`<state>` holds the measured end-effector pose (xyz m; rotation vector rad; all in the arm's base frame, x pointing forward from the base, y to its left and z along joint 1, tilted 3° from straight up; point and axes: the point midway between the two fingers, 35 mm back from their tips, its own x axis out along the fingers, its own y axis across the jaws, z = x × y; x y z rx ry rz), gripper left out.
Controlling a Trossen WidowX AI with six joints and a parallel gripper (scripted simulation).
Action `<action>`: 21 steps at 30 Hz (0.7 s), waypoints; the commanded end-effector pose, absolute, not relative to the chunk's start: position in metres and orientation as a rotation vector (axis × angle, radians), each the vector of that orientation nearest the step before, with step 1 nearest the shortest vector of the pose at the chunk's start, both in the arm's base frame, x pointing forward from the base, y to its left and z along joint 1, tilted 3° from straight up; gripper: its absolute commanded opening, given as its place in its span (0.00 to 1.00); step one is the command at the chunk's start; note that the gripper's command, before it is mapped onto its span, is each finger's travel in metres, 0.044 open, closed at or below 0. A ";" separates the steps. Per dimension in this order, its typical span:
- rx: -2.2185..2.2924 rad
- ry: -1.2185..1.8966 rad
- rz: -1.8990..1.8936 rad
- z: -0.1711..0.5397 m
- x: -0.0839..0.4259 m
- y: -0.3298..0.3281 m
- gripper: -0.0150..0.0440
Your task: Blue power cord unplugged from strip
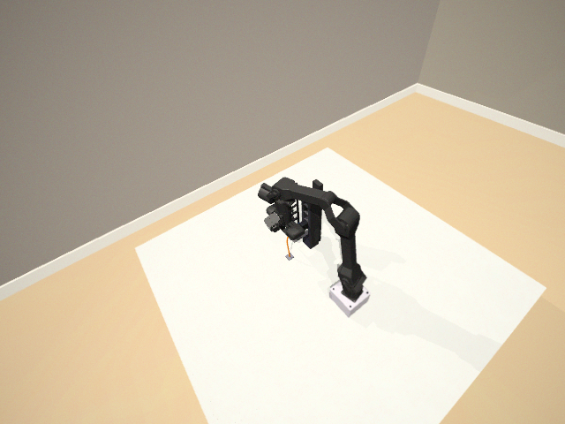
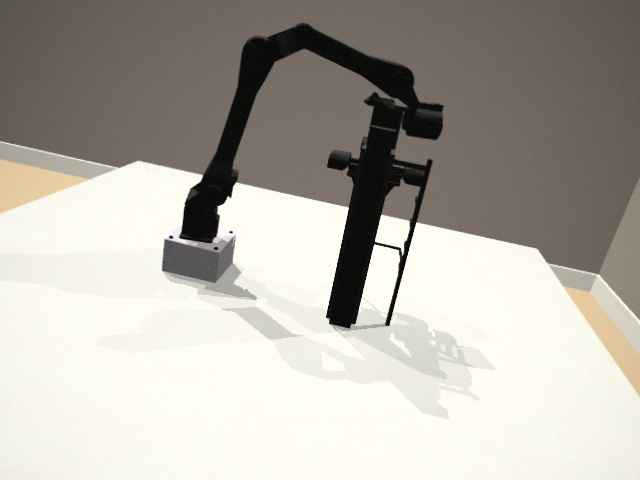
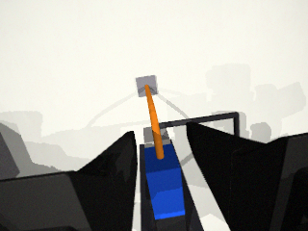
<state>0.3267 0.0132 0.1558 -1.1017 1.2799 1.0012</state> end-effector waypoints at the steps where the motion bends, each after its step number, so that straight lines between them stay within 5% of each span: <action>1: -1.111 1.288 1.010 0.155 0.325 0.012 0.53; 21: -1.113 1.290 1.009 0.156 0.319 -0.018 0.53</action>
